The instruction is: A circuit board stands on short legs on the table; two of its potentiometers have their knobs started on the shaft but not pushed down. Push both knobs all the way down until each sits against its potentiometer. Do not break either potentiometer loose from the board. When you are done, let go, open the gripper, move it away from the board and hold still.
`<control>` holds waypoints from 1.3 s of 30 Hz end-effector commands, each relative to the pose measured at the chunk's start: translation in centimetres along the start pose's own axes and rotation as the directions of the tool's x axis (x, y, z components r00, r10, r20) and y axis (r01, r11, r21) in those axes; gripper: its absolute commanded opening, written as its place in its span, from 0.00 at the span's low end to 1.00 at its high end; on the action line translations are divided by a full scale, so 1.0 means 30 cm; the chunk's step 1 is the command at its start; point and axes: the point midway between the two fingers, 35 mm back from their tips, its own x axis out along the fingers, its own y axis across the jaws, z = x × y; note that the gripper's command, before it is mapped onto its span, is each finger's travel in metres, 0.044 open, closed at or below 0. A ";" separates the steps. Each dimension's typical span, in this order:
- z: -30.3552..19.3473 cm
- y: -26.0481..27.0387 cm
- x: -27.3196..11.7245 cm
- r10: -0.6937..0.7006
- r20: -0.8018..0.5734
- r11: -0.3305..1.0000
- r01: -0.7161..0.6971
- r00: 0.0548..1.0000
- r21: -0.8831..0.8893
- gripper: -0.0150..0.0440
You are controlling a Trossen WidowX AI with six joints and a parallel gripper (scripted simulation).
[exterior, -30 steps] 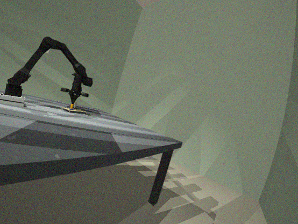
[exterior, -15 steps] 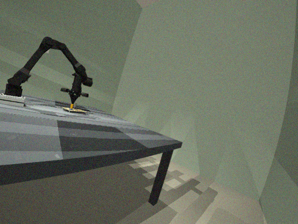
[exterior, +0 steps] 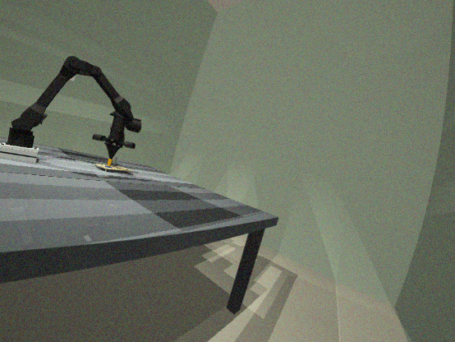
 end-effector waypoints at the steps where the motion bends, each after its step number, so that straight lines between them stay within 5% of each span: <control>1: 0.004 -0.001 0.021 0.011 -0.003 1.000 -0.011 1.000 0.003 0.25; 21: 0.004 -0.001 -0.074 0.011 -0.003 1.000 -0.011 1.000 0.003 0.25; 29: -0.003 0.005 -0.055 0.019 -0.013 1.000 -0.019 1.000 0.003 0.61; 37: 0.053 -0.032 -0.105 -0.063 0.029 0.991 0.059 0.998 0.120 0.25; 39: 0.057 -0.032 -0.107 -0.061 0.028 0.981 0.055 0.998 0.184 0.25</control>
